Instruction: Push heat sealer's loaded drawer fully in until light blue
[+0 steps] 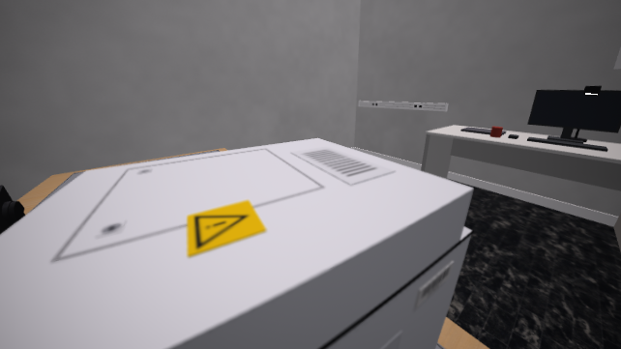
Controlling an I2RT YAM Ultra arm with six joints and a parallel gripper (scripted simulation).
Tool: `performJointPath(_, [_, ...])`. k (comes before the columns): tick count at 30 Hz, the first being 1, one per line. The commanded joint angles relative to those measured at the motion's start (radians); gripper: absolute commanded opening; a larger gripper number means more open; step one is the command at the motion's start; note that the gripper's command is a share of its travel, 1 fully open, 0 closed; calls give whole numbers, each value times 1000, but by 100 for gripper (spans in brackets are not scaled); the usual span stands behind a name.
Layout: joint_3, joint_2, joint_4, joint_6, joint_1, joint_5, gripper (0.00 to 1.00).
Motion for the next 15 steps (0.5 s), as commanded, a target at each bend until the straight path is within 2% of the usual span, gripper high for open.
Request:
performJointPath(1, [34, -38, -17, -9, -14, -3, 45])
performJointPath(4, [34, -38, -17, -9, -14, -3, 45])
performJointPath(5, [-21, -42, 18, -33, -38, -42, 30])
performJointPath(11, [-96, -57, 63, -166, -175, -238, 30])
performJointPath(13, [-110, -19, 69, -196, -207, -309, 30])
performJointPath(15, [-118, -13, 70, -221, -230, -362, 30])
